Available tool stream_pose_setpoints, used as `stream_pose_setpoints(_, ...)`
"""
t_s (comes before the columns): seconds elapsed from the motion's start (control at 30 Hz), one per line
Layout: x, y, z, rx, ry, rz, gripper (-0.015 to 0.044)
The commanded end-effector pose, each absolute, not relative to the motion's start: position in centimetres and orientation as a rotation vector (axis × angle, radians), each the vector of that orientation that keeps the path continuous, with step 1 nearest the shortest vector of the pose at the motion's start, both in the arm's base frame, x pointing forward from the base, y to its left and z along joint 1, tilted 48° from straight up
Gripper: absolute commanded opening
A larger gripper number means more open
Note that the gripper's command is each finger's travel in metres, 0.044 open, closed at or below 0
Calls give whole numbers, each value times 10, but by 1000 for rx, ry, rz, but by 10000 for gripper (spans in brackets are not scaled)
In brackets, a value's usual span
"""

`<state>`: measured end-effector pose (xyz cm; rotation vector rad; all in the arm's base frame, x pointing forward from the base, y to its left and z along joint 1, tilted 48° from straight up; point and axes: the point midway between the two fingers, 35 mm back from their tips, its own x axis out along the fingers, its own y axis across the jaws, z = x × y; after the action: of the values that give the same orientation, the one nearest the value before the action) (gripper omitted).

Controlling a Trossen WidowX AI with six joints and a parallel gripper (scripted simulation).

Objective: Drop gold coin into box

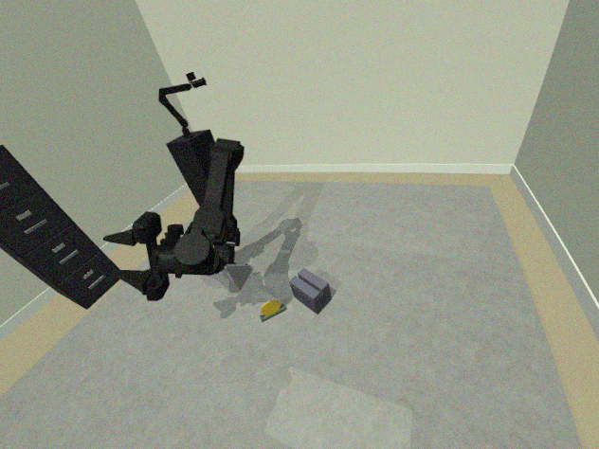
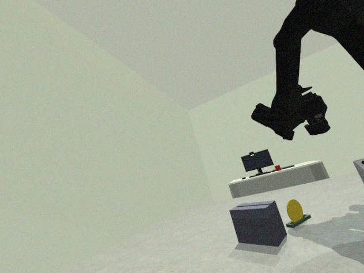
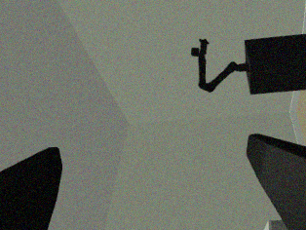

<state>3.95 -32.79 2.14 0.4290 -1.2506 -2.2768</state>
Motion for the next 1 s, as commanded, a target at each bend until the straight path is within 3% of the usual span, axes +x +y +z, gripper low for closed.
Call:
stream_pose_setpoints(0.0,40,-328,20,433,-1223,-2289,374)
stream_pose_setpoints(0.27,69,-334,-28,548,40,-2442,164)
stream_pose_setpoints(0.57,108,-302,-73,542,1354,-1755,161)
stream_pose_setpoints(0.97,144,-253,-85,496,1858,-828,161)
